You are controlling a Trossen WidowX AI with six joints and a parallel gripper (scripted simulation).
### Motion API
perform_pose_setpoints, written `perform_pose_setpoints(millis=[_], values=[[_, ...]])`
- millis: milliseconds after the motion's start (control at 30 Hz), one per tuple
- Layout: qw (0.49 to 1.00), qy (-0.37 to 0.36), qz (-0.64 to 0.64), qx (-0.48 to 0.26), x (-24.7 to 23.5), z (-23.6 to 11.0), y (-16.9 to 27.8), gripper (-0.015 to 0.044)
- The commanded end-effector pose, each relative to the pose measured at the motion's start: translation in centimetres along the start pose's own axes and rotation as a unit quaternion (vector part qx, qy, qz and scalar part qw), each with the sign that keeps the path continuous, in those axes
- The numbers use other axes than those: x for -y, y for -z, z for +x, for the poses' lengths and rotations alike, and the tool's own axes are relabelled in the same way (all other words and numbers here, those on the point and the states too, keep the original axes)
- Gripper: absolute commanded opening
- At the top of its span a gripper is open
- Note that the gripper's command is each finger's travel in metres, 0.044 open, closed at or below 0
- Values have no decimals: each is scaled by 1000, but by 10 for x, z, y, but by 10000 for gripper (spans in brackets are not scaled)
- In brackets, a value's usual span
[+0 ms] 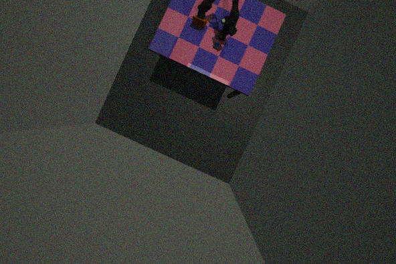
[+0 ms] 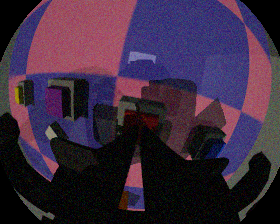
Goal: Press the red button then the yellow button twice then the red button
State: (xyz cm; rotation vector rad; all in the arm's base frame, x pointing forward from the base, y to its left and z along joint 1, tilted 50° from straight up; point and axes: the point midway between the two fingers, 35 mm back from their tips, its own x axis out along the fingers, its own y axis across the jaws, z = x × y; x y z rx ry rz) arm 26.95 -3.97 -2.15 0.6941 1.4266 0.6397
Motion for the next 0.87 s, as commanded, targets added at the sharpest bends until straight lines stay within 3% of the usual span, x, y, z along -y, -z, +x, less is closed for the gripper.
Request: perform_pose_setpoints(millis=[0,133,233,400,600,833], values=[[1000,-1,2,0,1,-21,0,20],[1000,-2,3,0,0,-31,1,20],[1000,2,5,3,-23,-41,-6,99],[1000,8,9,16,-107,-68,-12,230],[1000,1,11,29,-211,-90,15,387],[999,-2,11,31,-234,-94,28,400]])
